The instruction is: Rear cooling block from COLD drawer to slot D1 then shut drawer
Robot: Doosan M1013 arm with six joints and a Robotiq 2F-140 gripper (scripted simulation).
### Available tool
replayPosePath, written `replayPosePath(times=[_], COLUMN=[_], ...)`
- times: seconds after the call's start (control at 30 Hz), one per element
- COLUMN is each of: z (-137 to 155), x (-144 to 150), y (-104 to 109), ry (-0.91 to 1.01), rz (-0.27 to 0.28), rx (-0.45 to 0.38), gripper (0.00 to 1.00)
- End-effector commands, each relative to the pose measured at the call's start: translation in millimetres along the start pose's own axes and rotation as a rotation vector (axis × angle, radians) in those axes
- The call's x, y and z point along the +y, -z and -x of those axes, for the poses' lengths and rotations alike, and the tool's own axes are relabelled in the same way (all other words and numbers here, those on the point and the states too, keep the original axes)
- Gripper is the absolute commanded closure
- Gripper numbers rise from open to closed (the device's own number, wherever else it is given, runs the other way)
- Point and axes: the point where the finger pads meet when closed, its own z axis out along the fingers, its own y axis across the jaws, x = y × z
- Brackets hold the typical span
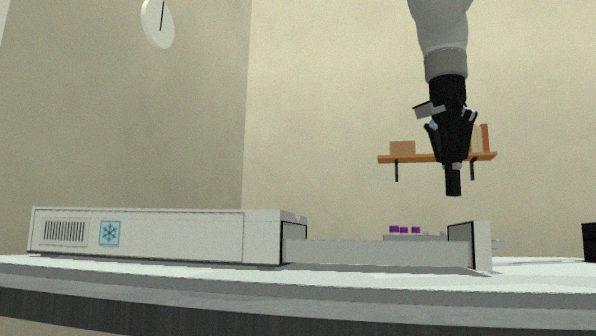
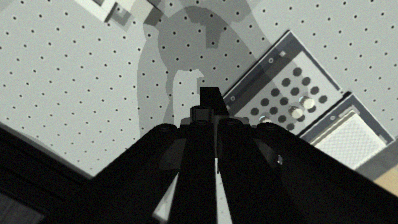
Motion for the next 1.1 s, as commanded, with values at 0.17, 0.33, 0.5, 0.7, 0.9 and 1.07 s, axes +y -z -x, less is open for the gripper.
replayPosePath(times=[0.17, 0.33, 0.5, 0.7, 0.9, 1.07], z=[-9, -16, -23, -29, -37, -44], x=[-23, -42, -60, -75, -98, -116], y=[0, -1, -2, -3, -4, -4], ry=[0.165, 0.299, 0.432, 0.539, 0.699, 0.832], rz=[0.000, 0.000, 0.000, 0.000, 0.000, 0.000], rx=[0.003, 0.003, 0.003, 0.003, 0.003, 0.003], gripper=[0.90, 0.90, 0.90, 0.90, 0.90, 0.90])
